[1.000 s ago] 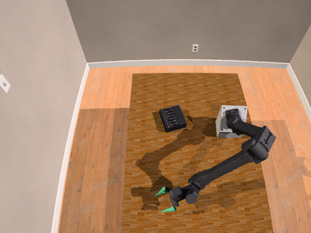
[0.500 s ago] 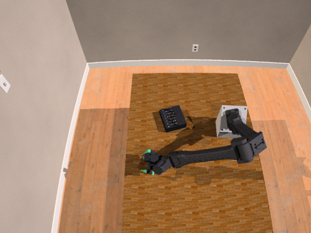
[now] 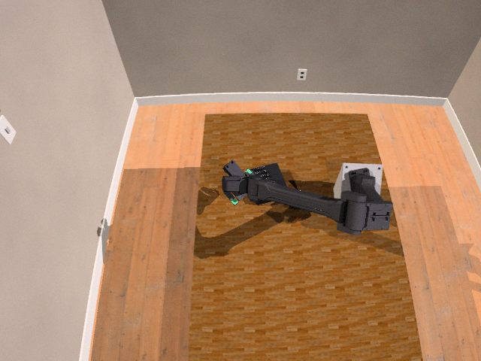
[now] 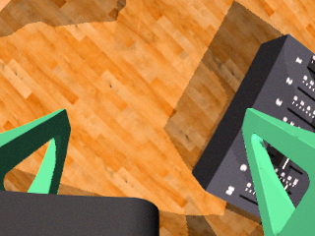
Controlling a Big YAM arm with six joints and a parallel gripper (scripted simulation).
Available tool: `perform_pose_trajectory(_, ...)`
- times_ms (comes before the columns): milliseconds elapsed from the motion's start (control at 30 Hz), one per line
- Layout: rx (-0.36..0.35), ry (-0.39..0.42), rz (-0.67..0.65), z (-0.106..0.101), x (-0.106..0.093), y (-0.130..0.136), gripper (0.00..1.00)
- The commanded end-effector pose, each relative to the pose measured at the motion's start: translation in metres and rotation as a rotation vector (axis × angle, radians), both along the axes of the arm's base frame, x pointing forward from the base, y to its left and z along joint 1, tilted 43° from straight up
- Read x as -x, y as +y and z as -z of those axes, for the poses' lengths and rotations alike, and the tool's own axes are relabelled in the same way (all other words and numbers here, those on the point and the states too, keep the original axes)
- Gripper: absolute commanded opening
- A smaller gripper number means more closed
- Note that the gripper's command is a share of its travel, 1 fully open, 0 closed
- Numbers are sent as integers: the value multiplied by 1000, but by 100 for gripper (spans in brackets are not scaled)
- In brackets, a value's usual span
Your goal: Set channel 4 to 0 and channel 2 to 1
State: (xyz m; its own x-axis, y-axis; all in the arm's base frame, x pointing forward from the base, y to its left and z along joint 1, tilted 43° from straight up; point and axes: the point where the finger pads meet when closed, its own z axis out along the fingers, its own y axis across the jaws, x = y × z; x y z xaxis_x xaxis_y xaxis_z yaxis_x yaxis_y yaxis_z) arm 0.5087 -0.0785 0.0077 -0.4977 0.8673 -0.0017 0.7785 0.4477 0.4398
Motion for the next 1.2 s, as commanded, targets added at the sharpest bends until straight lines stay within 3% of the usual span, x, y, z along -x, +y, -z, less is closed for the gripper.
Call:
perform_pose_trajectory(0, -120, 135, 105, 5, 18, -38, 100)
perform_pose_trajectory(67, -247, 241, 199, 14, 51, -60, 100)
perform_pose_trajectory(100, -247, 241, 199, 14, 51, -60, 100)
perform_pose_trajectory(233, -466, 386, 360, 17, 99, -86, 100)
perform_pose_trajectory(333, -579, 445, 441, 14, 120, -96, 100)
perform_pose_trajectory(433, -642, 473, 484, 12, 131, -101, 100)
perform_pose_trajectory(500, -642, 473, 484, 12, 131, -101, 100)
perform_pose_trajectory(533, -639, 479, 451, 8, 126, -89, 100)
perform_pose_trajectory(1167, -670, 509, 531, 9, 133, -101, 100)
